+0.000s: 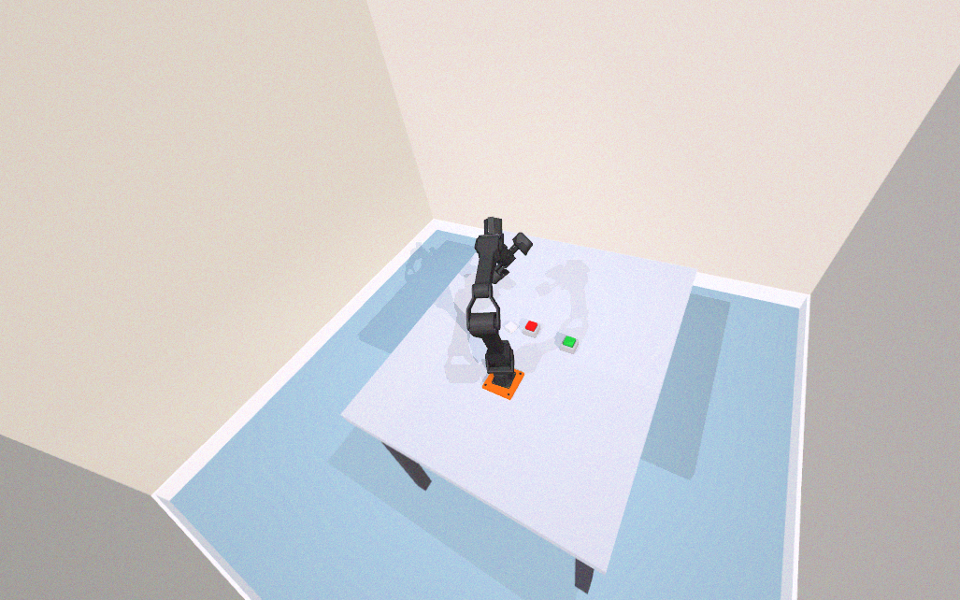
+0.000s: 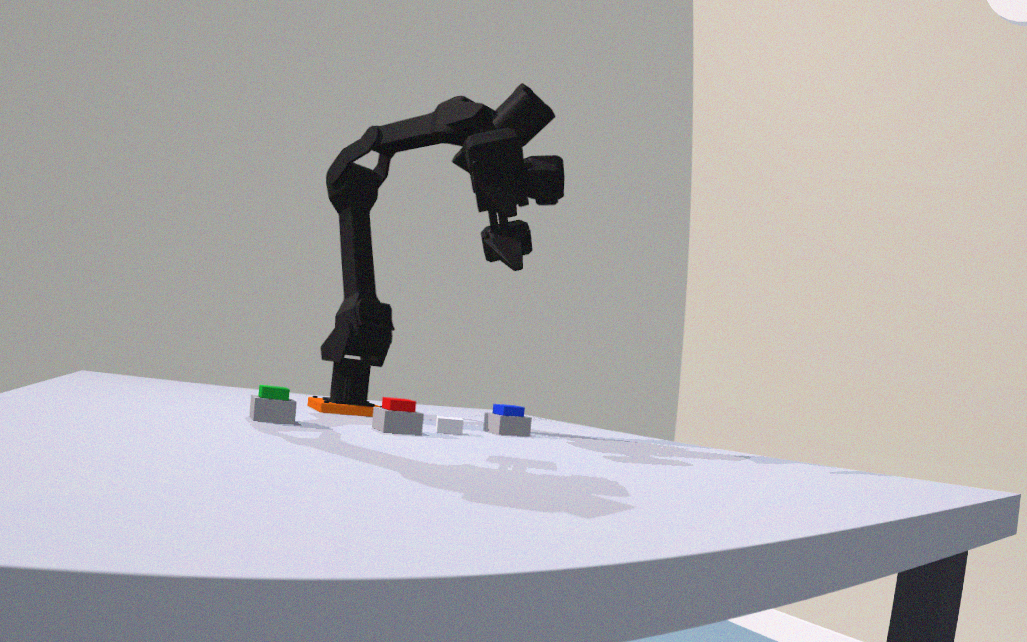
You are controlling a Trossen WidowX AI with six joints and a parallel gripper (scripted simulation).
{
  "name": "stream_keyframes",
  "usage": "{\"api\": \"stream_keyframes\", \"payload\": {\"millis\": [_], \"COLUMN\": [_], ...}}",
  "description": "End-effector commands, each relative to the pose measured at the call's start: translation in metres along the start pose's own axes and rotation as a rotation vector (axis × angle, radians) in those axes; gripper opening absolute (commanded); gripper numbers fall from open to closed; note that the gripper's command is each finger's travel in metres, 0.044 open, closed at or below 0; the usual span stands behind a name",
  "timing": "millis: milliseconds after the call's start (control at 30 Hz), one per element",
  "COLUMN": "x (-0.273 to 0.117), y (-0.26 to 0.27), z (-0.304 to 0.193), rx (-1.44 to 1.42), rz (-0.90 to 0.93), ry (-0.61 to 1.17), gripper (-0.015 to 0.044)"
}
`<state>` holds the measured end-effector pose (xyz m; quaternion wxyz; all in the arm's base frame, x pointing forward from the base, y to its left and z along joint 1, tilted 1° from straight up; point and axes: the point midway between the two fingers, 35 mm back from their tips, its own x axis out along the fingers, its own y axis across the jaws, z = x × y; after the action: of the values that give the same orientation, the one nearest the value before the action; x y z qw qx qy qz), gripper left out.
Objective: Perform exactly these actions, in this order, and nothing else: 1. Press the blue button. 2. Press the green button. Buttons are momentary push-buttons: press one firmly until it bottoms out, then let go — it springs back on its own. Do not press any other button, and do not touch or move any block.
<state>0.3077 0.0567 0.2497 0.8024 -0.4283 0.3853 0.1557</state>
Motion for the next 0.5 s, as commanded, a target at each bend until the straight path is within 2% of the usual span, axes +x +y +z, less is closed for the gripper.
{"api": "stream_keyframes", "payload": {"millis": [0,233,467], "x": [0.011,0.005,-0.009], "y": [0.077,0.128,0.175], "z": [0.010,0.007,-0.002], "rx": [0.391,0.671,0.940], "rz": [0.265,0.377,0.399], "ry": [0.134,0.322,0.575], "gripper": [0.0400,0.0400,0.0400]}}
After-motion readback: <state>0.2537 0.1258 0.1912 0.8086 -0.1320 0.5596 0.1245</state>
